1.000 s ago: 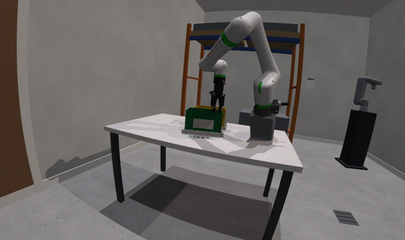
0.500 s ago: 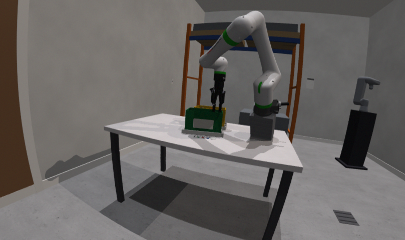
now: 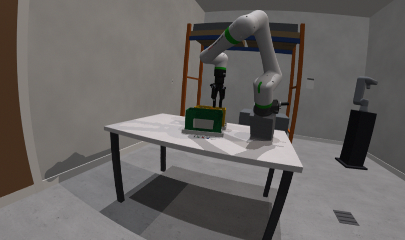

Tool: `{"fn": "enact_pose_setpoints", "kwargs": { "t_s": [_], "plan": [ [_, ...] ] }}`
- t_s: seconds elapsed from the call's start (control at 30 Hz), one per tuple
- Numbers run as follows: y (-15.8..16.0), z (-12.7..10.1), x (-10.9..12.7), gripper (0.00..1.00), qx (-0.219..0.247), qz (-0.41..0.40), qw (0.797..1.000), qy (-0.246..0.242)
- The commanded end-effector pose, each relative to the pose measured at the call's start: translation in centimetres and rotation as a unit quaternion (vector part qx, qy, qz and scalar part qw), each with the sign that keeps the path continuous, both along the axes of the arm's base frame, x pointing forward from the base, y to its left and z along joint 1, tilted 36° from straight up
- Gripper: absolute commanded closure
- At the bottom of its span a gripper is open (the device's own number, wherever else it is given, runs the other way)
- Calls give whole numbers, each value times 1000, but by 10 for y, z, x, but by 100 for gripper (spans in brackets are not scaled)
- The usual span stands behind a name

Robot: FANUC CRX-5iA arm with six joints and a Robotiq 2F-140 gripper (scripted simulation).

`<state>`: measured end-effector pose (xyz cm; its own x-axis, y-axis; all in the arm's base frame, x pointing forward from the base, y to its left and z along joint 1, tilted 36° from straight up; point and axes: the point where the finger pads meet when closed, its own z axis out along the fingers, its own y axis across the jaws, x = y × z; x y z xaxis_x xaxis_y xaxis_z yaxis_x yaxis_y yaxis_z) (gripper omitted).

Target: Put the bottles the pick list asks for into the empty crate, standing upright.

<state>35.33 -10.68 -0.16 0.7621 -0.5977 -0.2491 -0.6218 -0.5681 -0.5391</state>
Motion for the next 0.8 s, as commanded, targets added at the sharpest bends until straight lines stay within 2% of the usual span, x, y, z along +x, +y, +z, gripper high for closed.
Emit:
{"fn": "enact_pose_setpoints", "kwargs": {
  "t_s": [0.0, 0.33, 0.77],
  "plan": [
    [-5, 6, -1, 56, 0, 0, 1000, 0],
    [-15, 21, -4, 56, 0, 0, 1000, 0],
    [-59, -5, 19, 56, 0, 0, 1000, 0]
  ]
}}
